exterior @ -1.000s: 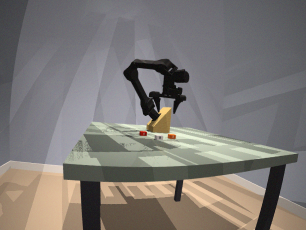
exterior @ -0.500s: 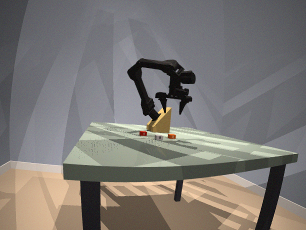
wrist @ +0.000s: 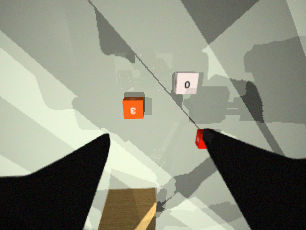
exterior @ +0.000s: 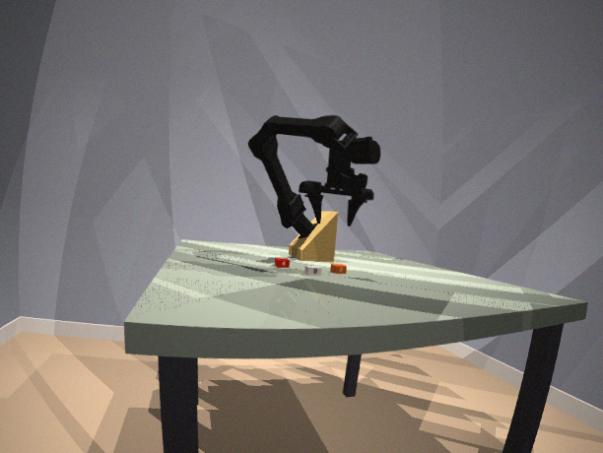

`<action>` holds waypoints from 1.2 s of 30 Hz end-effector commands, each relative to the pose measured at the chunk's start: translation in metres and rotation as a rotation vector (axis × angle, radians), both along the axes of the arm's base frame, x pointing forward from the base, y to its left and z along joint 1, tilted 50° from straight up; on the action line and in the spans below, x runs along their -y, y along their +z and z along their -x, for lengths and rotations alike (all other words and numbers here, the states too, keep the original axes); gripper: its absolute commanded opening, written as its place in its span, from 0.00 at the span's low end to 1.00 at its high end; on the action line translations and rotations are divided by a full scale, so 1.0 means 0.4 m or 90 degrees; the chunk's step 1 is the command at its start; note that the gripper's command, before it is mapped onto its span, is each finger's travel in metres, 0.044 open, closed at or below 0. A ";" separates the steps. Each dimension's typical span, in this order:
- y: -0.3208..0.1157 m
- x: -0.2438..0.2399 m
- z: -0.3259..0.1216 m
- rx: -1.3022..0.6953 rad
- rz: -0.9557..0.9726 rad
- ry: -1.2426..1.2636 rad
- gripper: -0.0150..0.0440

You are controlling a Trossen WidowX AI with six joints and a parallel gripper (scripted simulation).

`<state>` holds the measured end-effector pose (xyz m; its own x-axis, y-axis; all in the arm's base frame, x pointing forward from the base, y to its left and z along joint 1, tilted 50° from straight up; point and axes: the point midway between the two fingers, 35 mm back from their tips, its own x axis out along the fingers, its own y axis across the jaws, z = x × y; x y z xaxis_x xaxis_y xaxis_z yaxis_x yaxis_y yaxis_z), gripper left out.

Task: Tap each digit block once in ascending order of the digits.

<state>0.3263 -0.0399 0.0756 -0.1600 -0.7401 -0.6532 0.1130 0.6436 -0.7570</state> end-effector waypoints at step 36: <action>-0.029 0.241 -0.003 0.018 0.006 -0.006 0.40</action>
